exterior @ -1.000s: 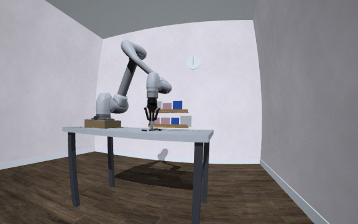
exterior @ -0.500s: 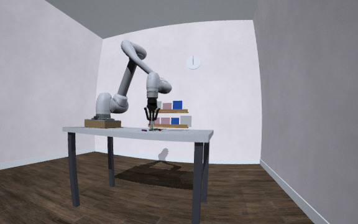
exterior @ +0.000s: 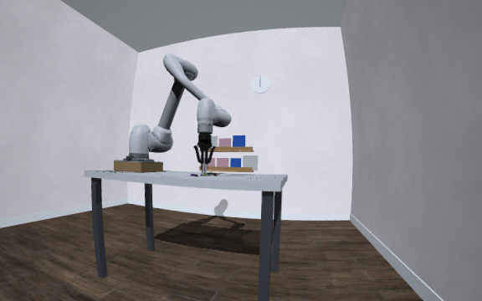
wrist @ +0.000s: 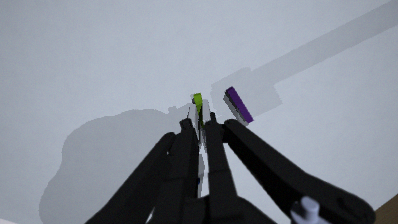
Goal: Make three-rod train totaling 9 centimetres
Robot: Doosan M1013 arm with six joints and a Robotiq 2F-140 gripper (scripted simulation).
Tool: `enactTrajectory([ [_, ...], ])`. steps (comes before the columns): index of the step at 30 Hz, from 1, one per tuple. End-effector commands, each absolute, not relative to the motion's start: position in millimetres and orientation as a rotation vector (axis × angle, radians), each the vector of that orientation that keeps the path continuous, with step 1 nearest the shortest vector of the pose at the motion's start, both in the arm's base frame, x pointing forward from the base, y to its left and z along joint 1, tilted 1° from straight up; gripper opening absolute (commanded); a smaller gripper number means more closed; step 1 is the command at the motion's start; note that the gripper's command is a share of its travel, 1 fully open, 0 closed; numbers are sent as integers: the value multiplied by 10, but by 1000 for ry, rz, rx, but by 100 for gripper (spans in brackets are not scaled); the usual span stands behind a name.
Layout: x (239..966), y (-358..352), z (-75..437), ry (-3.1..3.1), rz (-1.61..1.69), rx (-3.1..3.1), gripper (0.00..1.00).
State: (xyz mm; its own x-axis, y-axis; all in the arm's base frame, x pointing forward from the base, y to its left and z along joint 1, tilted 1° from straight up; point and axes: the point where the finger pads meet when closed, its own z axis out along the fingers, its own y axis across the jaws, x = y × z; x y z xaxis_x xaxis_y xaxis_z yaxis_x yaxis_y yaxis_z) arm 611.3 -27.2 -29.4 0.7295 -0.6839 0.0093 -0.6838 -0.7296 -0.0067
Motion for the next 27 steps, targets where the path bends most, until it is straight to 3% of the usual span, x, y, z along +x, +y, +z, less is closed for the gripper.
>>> enactTrajectory([
  [1, 6114, -271, -317, 1154, -17, -2919, 3],
  [27, 6114, -271, -342, 1154, -17, -2919, 3],
])
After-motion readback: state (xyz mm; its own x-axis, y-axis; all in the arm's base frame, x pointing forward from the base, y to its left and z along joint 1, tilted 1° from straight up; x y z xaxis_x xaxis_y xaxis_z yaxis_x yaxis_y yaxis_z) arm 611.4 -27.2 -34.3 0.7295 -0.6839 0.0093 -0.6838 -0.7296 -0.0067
